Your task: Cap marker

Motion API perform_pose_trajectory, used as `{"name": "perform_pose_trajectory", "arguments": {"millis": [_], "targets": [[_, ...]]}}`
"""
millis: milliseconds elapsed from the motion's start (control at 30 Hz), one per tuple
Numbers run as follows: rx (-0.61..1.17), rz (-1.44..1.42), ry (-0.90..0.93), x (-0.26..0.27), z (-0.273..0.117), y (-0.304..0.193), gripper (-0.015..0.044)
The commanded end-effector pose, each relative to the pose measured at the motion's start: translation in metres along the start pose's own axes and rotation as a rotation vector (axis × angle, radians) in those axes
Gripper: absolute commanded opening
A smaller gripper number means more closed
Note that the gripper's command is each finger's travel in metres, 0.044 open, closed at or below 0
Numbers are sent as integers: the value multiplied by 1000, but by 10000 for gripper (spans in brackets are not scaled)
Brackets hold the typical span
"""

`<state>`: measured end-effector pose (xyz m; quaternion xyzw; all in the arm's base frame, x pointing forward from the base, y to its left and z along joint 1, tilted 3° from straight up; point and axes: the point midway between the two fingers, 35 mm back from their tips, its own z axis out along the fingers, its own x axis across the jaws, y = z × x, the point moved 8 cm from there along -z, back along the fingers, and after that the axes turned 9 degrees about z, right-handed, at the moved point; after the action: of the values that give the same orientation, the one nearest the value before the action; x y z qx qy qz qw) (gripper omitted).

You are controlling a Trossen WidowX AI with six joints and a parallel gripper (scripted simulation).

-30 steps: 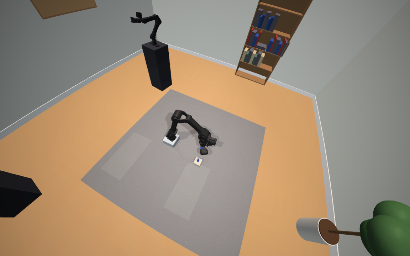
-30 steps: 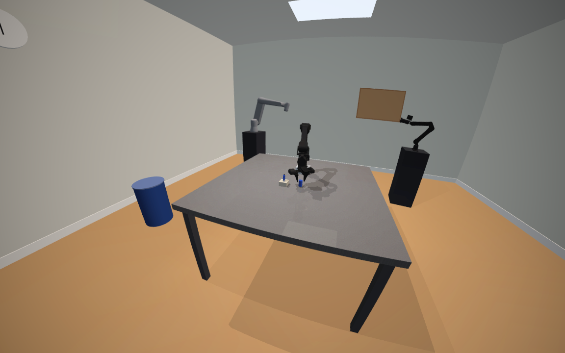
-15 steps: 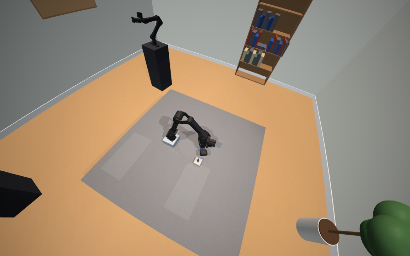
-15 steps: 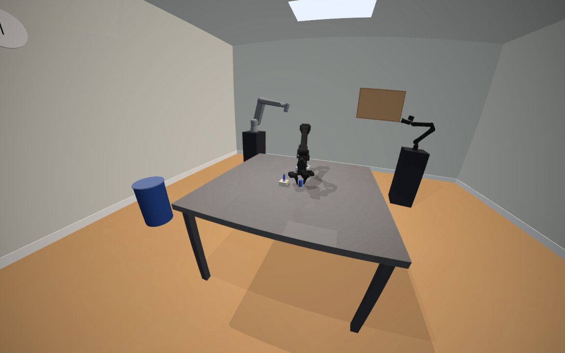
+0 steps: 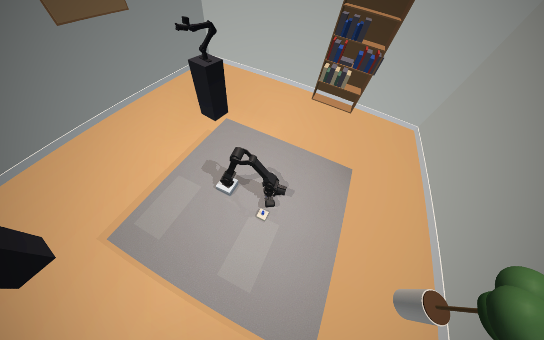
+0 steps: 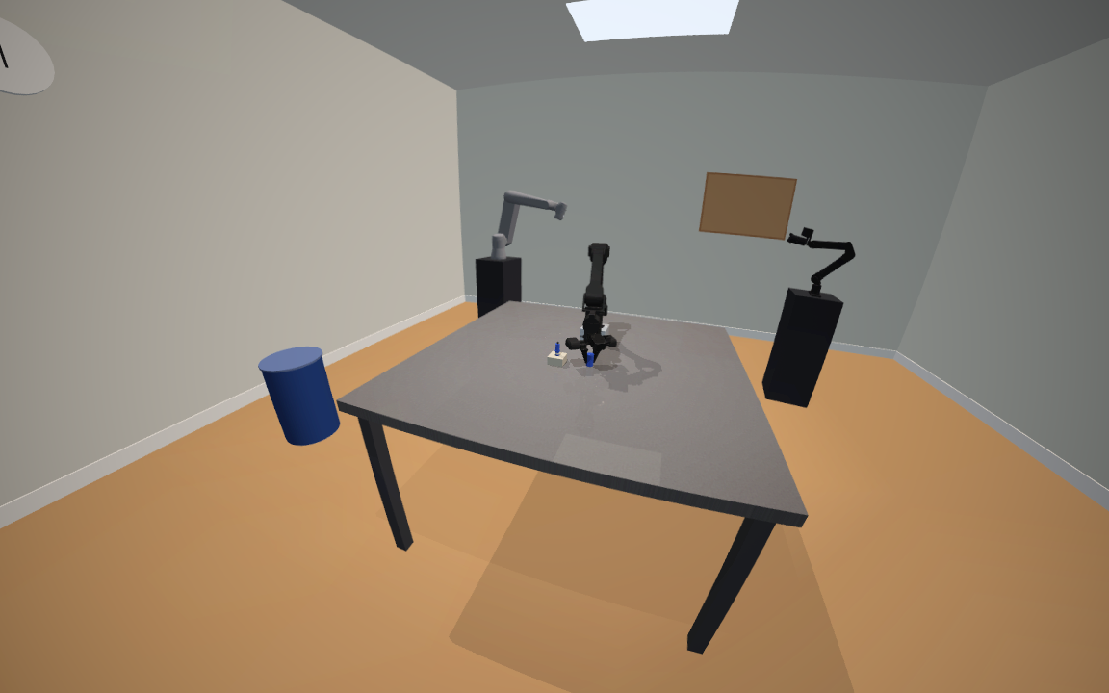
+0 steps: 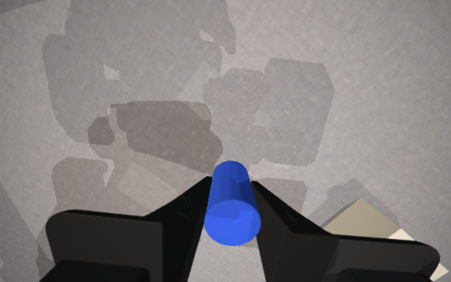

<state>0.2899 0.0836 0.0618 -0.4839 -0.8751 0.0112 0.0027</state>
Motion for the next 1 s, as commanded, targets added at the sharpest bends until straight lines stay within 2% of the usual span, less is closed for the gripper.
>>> {"name": "perform_pose_trajectory", "arguments": {"millis": [0,500,967], "targets": [[0,-3,-2,0,-5,1,0],[0,-3,-2,0,-58,1,0],[-1,-2,-5,-37,-75,-2,0]]}}
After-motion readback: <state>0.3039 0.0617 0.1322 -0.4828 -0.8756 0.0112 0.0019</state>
